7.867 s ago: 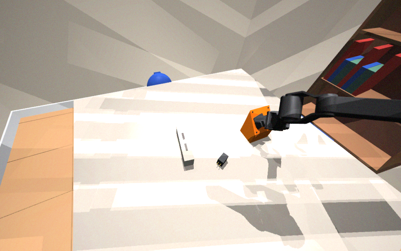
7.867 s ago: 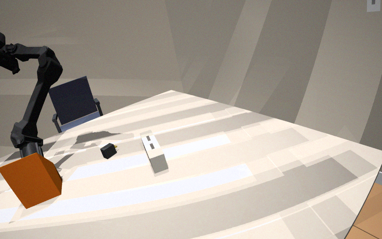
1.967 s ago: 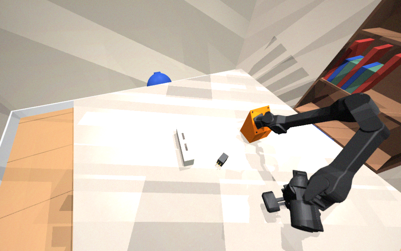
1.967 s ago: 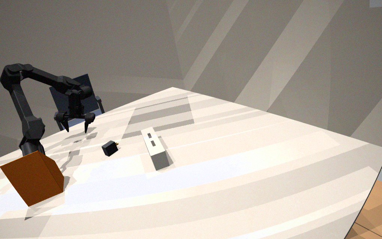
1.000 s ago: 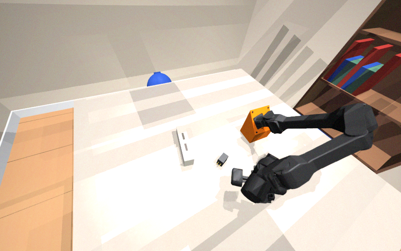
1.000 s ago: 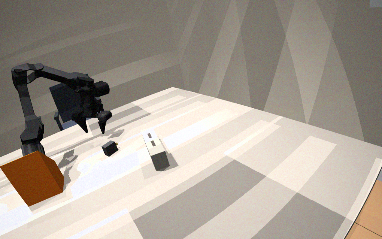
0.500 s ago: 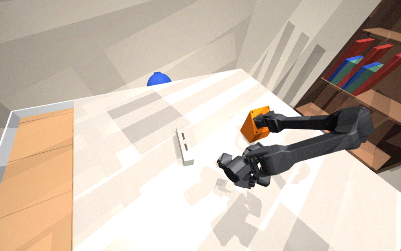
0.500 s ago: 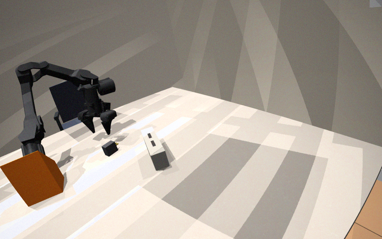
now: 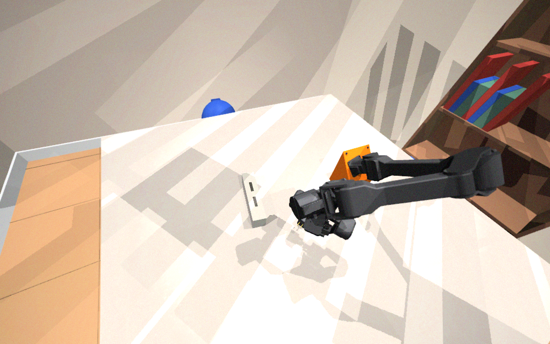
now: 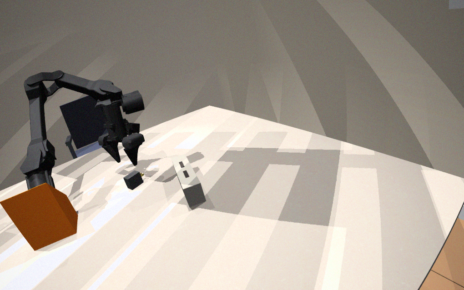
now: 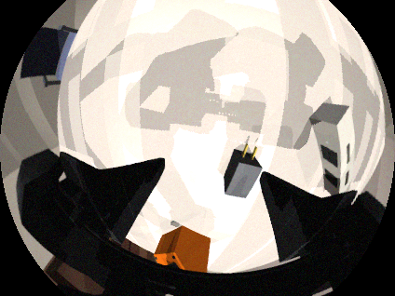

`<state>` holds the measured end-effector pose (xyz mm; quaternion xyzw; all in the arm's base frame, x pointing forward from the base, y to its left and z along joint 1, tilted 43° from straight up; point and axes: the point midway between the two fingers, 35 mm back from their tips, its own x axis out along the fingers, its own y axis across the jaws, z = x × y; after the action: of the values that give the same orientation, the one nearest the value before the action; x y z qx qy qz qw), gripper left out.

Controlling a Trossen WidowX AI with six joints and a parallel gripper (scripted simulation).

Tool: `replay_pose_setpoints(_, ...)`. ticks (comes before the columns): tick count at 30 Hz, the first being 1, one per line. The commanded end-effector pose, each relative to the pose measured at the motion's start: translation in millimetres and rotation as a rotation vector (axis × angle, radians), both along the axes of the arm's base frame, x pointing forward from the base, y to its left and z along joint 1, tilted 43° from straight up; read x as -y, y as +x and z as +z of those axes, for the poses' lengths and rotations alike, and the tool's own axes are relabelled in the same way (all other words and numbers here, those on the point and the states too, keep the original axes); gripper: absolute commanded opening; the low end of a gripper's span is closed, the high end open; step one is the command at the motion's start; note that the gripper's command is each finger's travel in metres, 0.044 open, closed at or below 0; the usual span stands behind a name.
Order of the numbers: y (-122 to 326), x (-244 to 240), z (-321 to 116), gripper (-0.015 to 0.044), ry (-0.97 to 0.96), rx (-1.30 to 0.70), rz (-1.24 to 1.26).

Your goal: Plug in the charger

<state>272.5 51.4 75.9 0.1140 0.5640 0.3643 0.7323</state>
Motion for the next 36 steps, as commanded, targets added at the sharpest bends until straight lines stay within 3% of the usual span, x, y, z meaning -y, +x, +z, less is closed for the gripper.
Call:
replay_pose_setpoints(1,-4,15,-12,0.044,-0.006,-0.037,-0.03)
replay_pose_setpoints(10,-11,39,-26,0.044,-0.008,-0.082,-0.086)
replay_pose_setpoints(36,-5,18,-49,0.044,-0.008,-0.081,-0.086)
